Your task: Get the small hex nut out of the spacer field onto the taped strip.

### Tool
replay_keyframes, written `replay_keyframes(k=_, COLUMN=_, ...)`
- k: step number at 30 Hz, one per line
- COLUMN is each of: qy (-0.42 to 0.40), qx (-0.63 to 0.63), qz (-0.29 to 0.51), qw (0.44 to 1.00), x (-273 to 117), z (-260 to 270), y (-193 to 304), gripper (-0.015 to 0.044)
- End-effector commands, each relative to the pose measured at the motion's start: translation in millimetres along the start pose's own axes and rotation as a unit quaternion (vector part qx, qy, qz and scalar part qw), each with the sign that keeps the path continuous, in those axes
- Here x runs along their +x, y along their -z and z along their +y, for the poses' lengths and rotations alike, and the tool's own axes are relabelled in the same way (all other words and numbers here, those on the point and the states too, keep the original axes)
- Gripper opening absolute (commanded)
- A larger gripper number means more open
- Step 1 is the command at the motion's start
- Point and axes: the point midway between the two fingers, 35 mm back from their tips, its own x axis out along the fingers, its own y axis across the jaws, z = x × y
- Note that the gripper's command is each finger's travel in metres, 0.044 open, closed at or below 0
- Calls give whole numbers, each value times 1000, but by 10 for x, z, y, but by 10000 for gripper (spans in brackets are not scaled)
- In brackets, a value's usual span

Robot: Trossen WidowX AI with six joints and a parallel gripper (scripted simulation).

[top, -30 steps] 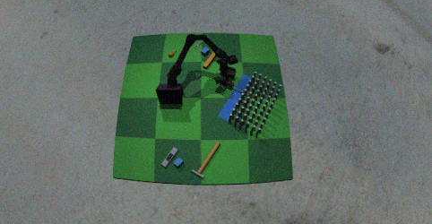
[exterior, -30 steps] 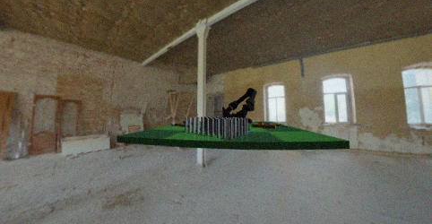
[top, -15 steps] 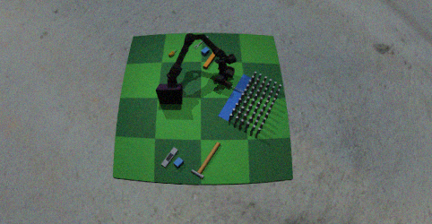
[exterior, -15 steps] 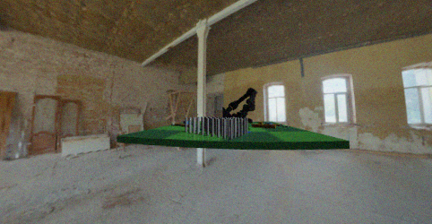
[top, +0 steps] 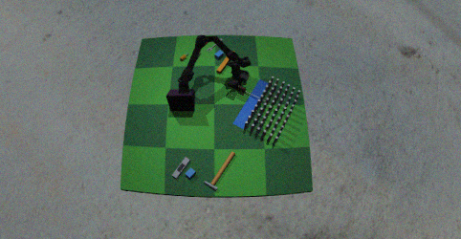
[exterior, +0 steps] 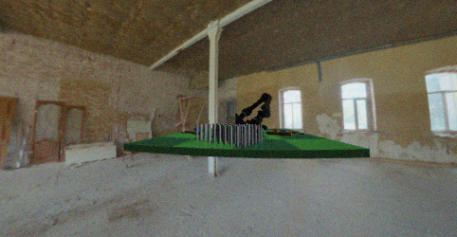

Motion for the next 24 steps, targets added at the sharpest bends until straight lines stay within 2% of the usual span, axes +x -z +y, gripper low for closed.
replay_keyframes(k=1, qy=2, qx=3, qz=-1, qw=1000, x=-10, z=-22, y=33, gripper=0)
replay_keyframes(k=24, qy=2, qx=3, qz=-1, qw=1000, x=-67, z=-22, y=197, gripper=0)
